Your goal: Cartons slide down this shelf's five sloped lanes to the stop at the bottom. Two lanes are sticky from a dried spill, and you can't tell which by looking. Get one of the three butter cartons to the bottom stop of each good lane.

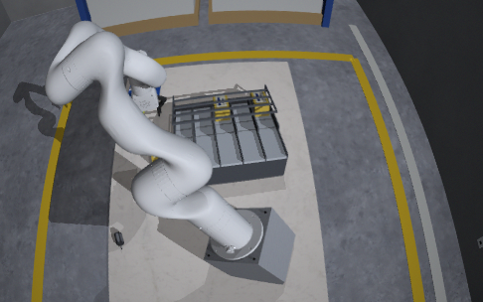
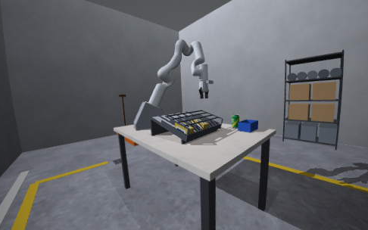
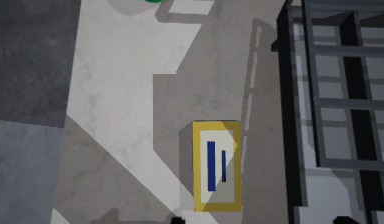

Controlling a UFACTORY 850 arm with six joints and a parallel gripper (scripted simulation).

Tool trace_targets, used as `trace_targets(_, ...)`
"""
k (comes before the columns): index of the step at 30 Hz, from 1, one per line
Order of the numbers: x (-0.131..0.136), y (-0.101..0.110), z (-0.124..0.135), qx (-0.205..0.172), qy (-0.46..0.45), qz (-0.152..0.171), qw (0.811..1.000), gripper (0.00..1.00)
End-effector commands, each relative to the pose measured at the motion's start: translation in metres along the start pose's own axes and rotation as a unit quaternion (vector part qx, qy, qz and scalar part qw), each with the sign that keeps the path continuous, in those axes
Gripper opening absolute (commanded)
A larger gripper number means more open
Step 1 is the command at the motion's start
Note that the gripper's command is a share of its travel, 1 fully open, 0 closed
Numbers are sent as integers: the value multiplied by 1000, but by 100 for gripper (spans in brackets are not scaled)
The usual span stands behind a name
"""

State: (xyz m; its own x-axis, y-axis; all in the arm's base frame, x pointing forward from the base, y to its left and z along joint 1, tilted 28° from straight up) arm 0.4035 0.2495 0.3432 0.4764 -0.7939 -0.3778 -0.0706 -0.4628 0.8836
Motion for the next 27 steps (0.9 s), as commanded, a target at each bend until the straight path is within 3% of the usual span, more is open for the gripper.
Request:
trace_targets(1,0,-19,0,1,0,0,1000,90)
trace_targets(10,0,-55,0,1,0,0,1000,90)
trace_targets(12,0,-55,0,1,0,0,1000,90)
trace_targets(13,0,-37,0,-2,0,2,1000,90)
trace_targets(27,0,-93,0,-1,0,1,1000,90)
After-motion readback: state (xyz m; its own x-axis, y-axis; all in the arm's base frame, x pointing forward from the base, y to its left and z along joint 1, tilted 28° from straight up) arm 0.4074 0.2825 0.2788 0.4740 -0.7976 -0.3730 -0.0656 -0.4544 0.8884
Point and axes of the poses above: the point where the finger pads meet when closed, its own y axis back along the fingers, its own x axis across the jaws, z = x × y, the point moved 9 cm from there along y, back along the fingers, and after that the axes turned 11 degrees about y, right-handed, at the moved point
